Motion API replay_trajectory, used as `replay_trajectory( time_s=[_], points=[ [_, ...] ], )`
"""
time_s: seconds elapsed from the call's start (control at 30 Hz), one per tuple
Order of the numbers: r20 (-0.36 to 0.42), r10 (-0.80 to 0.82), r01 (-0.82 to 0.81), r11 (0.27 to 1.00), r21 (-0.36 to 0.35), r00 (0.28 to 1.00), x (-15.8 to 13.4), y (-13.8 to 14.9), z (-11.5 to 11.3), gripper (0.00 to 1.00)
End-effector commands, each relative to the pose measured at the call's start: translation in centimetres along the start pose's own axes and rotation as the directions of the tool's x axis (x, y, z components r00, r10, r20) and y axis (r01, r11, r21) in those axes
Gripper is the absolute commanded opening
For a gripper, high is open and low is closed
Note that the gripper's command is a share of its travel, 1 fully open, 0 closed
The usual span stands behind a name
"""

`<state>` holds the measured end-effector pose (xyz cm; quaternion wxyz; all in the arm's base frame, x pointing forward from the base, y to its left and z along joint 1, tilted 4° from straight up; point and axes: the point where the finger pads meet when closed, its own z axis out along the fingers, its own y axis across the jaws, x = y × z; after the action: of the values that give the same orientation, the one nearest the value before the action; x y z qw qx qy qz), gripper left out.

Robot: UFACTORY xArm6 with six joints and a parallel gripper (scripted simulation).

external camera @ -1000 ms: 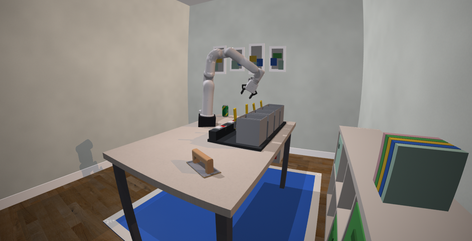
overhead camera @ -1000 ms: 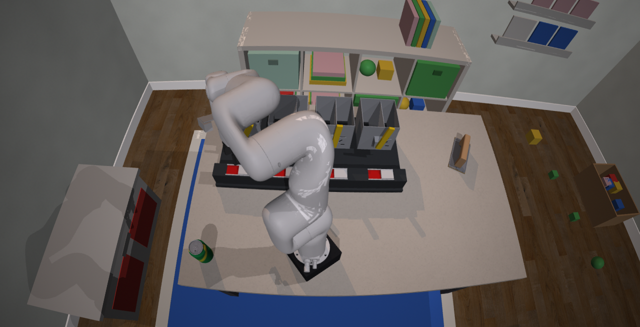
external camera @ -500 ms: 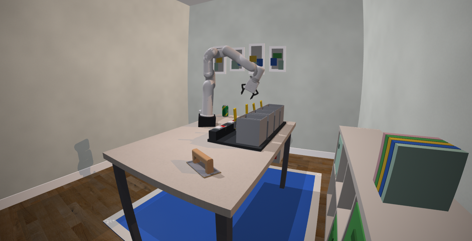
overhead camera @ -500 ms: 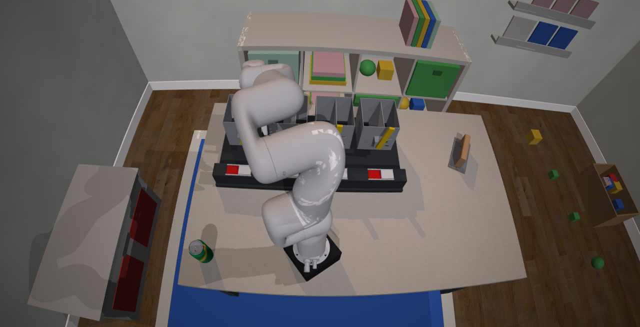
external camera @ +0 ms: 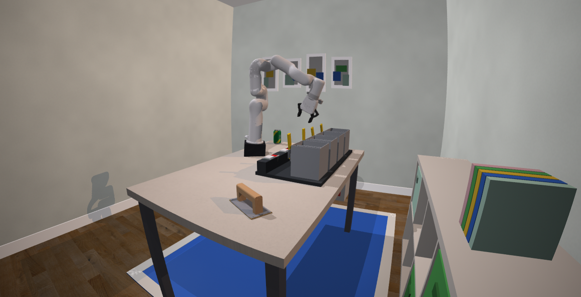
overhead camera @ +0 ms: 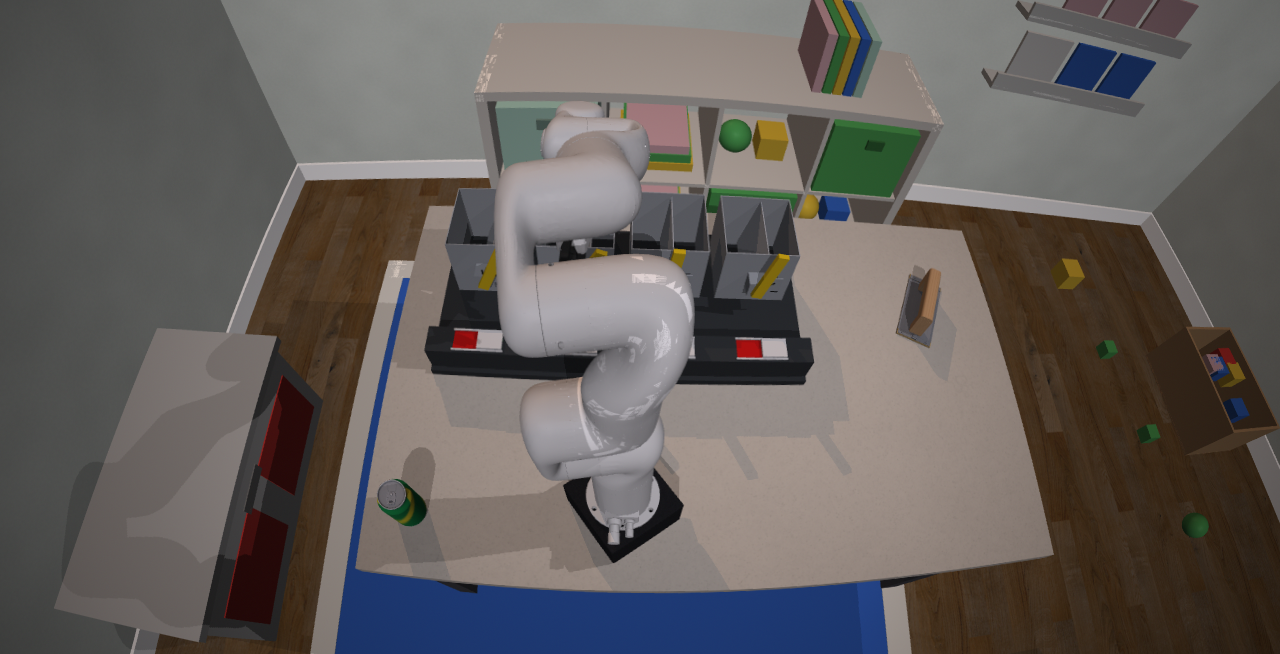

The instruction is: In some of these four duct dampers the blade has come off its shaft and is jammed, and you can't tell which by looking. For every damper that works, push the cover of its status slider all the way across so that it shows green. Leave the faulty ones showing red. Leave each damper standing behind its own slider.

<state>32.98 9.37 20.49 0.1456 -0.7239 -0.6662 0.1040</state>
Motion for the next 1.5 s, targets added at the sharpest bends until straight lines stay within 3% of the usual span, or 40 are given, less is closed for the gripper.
replay_trajectory(
  time_s=[0.0,0.53,0.6,0.63,1.1,1.17,1.2,1.47],
  points=[
    [-0.028,0.115,-0.116,0.993,-0.029,0.993,-2.8,1.8,-1.1,1.00],
    [-0.135,0.491,-0.504,0.859,-0.089,0.861,-12.5,7.2,-4.3,1.00],
    [-0.135,0.491,-0.504,0.859,-0.089,0.861,-12.5,7.2,-4.3,1.00],
    [-0.157,0.550,-0.567,0.818,-0.095,0.820,-14.2,8.2,-4.9,1.00],
    [-0.259,0.777,-0.816,0.569,-0.099,0.573,-22.4,12.8,-7.5,1.00],
    [-0.259,0.777,-0.816,0.569,-0.099,0.573,-22.4,12.8,-7.5,1.00],
    [-0.281,0.813,-0.858,0.505,-0.095,0.510,-24.2,13.7,-8.1,1.00],
    [-0.332,0.880,-0.940,0.332,-0.079,0.339,-28.5,16.5,-9.7,1.00]
  ],
)
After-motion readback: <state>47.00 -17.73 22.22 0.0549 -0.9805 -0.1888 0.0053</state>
